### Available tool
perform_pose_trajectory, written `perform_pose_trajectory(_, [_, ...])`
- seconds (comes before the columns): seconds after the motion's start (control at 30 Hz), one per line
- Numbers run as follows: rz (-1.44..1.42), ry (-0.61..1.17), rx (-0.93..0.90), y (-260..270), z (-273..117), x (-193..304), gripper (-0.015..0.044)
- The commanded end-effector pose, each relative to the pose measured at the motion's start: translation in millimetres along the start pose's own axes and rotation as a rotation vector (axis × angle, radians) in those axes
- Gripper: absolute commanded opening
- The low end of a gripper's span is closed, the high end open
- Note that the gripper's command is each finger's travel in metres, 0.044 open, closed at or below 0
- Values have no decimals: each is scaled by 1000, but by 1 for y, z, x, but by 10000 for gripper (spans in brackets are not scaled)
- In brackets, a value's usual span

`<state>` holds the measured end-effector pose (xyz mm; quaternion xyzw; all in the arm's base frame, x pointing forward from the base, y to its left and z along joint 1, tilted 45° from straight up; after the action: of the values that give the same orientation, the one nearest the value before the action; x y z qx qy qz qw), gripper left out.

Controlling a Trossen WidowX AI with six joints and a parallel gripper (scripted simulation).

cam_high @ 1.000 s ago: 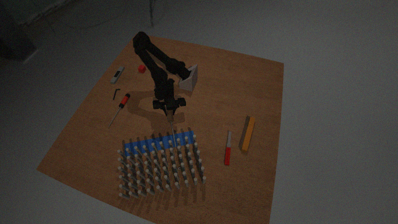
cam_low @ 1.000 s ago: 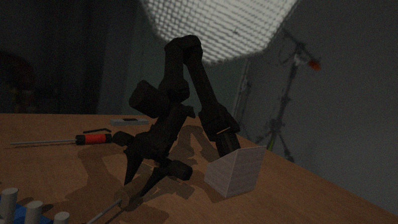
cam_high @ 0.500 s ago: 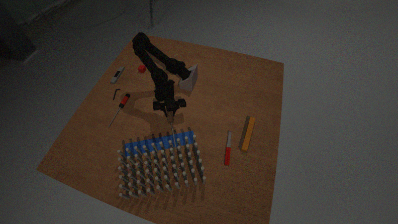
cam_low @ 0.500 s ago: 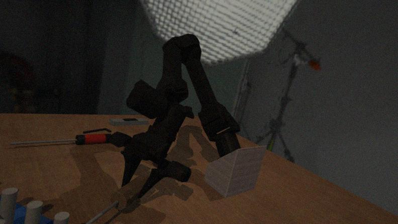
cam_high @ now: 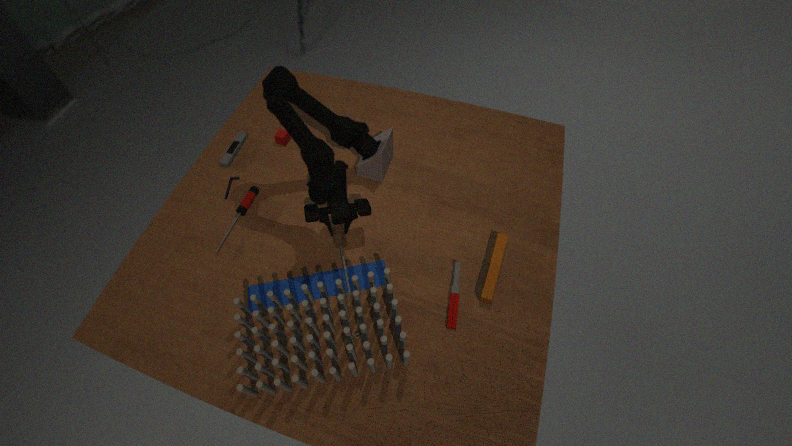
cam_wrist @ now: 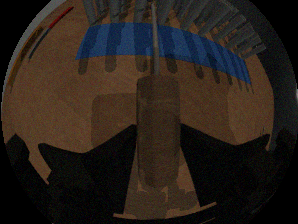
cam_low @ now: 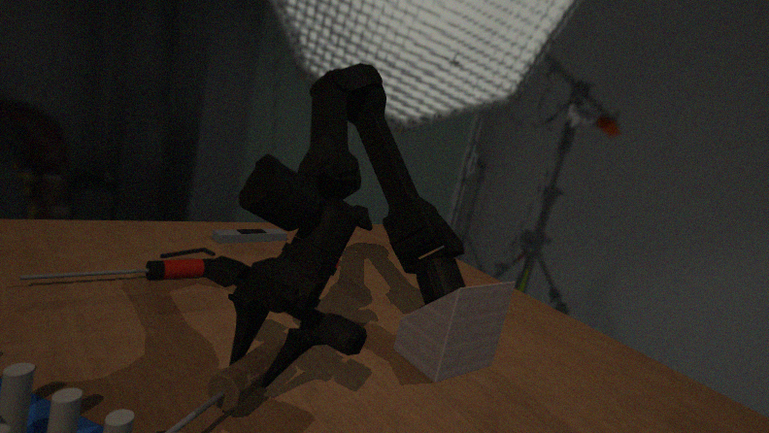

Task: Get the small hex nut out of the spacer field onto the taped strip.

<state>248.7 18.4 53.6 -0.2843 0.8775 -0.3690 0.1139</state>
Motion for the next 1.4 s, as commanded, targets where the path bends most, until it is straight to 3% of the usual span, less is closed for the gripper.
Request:
perform_pose_trajectory(0.0, [11,-8,7,-2,0,-5,0])
perform_pose_trajectory(1.37, [12,-9,7,-1,10,-27,0])
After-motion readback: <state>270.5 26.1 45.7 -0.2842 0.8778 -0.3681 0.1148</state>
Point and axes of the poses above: the point midway between the two fingers, 35 mm back from their tips, its own z axis out along the fingers, its own y axis across the jaws, x = y × z, the point moved 9 cm from there along -z, back along the fingers, and after that the axes turned 4 degrees about z, right-handed, at the moved point
